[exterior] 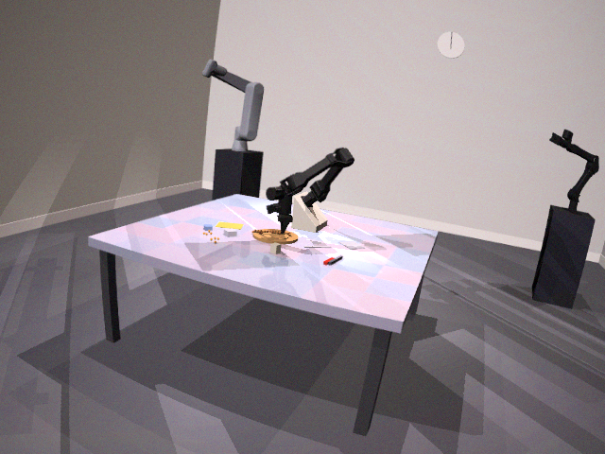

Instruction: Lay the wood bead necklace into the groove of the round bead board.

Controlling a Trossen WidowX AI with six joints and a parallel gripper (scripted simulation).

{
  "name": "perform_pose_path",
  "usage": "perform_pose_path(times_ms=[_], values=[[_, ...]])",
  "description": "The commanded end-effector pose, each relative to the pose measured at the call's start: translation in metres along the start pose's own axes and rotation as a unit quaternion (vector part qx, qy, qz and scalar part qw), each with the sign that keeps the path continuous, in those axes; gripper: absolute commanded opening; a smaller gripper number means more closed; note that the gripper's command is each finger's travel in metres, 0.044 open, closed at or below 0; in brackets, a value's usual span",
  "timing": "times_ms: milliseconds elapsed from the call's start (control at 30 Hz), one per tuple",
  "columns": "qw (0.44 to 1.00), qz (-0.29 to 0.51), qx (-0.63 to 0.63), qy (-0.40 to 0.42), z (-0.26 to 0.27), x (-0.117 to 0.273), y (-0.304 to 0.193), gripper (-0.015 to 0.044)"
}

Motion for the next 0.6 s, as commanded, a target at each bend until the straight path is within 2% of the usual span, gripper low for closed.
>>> perform_pose_path(times_ms=[0, 567], values=[[1.0, 0.002, -0.001, 0.0, -0.001, 0.004, 0.0, 0.0], [1.0, 0.003, -0.003, 0.0, -0.011, 0.006, -0.001, 0.0]])
Point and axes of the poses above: the point midway between the two fingers, 35 mm back from their tips, its own x axis back along the fingers, its own z axis across the jaws, y = z × x, the point moved 10 cm from there along x, back along the fingers, and after that the axes turned 6 degrees about x, right-handed, at the moved point
